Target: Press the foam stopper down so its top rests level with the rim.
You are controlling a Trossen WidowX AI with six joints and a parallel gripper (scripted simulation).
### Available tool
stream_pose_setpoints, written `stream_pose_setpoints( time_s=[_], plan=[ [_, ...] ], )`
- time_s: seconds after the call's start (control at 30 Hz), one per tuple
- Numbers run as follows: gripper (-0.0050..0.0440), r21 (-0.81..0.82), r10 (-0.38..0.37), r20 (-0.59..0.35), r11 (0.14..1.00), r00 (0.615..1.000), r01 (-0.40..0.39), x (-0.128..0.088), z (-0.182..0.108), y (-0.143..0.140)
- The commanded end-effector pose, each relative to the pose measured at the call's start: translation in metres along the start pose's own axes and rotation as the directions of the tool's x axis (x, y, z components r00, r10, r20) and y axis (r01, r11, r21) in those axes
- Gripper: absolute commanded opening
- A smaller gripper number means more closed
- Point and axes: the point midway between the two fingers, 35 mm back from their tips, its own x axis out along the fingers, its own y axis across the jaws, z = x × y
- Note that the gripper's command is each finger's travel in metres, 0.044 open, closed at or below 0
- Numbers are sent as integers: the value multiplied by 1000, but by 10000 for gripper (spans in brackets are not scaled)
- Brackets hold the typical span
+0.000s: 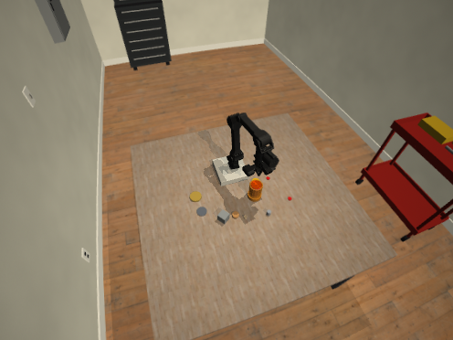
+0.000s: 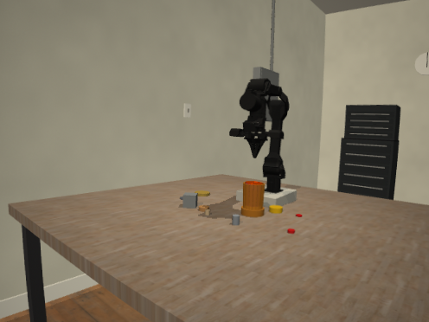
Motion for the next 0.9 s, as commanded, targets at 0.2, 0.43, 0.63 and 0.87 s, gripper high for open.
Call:
stream_pose_setpoints(
  time_s=[0.2,0.43,0.63,0.87],
  plan=[
    [0,-1,2,-56,1000,998,-2,64,-7,0],
    [0,-1,2,-62,1000,998,-2,73,-9,0],
    [0,-1,2,-62,1000,998,-2,81,-9,0],
    [0,-1,2,-62,1000,998,-2,88,-10,0]
  ],
)
